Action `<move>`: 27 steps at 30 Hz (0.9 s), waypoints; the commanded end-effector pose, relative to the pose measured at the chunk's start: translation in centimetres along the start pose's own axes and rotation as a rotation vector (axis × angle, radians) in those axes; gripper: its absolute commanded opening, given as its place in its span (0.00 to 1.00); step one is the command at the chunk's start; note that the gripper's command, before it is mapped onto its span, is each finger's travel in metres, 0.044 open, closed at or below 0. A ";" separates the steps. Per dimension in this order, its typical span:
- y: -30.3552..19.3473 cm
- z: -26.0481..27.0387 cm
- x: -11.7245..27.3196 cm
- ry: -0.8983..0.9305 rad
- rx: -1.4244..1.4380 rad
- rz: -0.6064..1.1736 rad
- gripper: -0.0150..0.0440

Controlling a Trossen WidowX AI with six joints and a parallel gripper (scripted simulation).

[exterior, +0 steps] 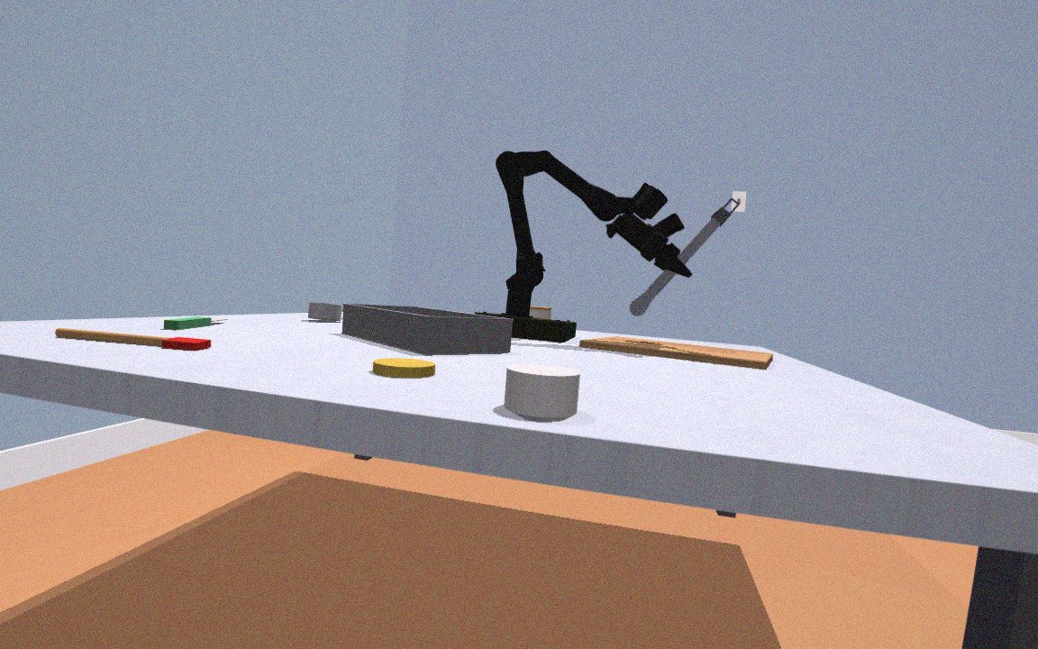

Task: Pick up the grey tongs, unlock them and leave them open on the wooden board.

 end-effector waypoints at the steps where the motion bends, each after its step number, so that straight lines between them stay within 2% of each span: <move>1: 0.5 0.1 -0.6 0.005 0.002 0.049 0.00; 27: -0.3 0.1 -3.7 0.025 0.019 0.481 0.00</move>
Point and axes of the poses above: the point midway between the two fingers, 35 mm back from their tips, its own x axis back along the fingers, its own z axis across the jaws, y = z × x, the point moved 2 cm from there along x, back along the fingers, and after that the axes turned 1 degree about x, right-handed, at the moved point
